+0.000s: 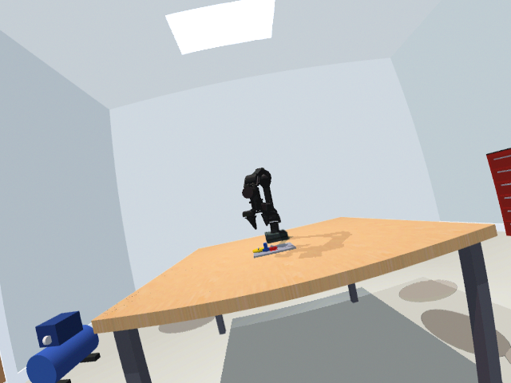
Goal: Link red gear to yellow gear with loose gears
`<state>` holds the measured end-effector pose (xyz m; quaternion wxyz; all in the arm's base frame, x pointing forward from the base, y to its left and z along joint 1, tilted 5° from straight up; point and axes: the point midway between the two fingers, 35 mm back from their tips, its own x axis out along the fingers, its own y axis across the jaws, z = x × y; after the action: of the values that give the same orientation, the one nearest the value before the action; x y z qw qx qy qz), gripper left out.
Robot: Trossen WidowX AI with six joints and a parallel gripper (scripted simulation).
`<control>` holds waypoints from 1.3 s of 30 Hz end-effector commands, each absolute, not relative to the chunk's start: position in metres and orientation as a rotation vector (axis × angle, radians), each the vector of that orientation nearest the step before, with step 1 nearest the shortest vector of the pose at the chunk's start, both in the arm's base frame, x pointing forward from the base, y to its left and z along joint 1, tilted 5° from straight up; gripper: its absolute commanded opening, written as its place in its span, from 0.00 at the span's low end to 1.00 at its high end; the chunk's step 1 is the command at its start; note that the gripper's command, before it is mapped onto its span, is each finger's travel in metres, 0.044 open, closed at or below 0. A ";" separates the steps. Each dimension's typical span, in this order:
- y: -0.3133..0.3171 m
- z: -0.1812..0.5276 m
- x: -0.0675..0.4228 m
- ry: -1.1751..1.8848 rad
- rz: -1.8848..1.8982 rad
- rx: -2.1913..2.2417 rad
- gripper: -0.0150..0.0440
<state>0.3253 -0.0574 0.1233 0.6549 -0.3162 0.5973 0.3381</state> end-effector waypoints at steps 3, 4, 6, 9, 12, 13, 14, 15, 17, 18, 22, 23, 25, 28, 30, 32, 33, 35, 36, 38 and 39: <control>-0.057 0.124 0.325 1.353 0.769 -0.719 1.00; -0.057 0.124 0.325 1.353 0.769 -0.719 1.00; -0.057 0.124 0.325 1.353 0.769 -0.719 1.00; -0.057 0.124 0.325 1.353 0.769 -0.719 1.00; -0.057 0.124 0.325 1.353 0.769 -0.719 1.00; -0.057 0.124 0.325 1.353 0.769 -0.719 1.00; -0.057 0.124 0.325 1.353 0.769 -0.719 1.00; -0.057 0.124 0.325 1.353 0.769 -0.719 1.00; -0.057 0.124 0.325 1.353 0.769 -0.719 1.00; -0.057 0.124 0.325 1.353 0.769 -0.719 1.00; -0.057 0.124 0.325 1.353 0.769 -0.719 1.00; -0.057 0.124 0.325 1.353 0.769 -0.719 1.00; -0.057 0.124 0.325 1.353 0.769 -0.719 1.00; -0.047 0.125 0.326 1.354 0.770 -0.719 1.00; -0.019 0.130 0.327 1.356 0.770 -0.719 1.00; 0.011 0.135 0.325 1.358 0.771 -0.719 1.00; 0.027 0.137 0.323 1.358 0.772 -0.718 1.00; 0.057 0.142 0.317 1.357 0.772 -0.718 1.00; 0.071 0.145 0.313 1.354 0.773 -0.717 1.00; 0.100 0.150 0.303 1.350 0.775 -0.715 1.00; 0.114 0.152 0.297 1.347 0.776 -0.713 1.00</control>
<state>0.3133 0.0731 0.1410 0.6509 -0.3146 0.5988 0.3446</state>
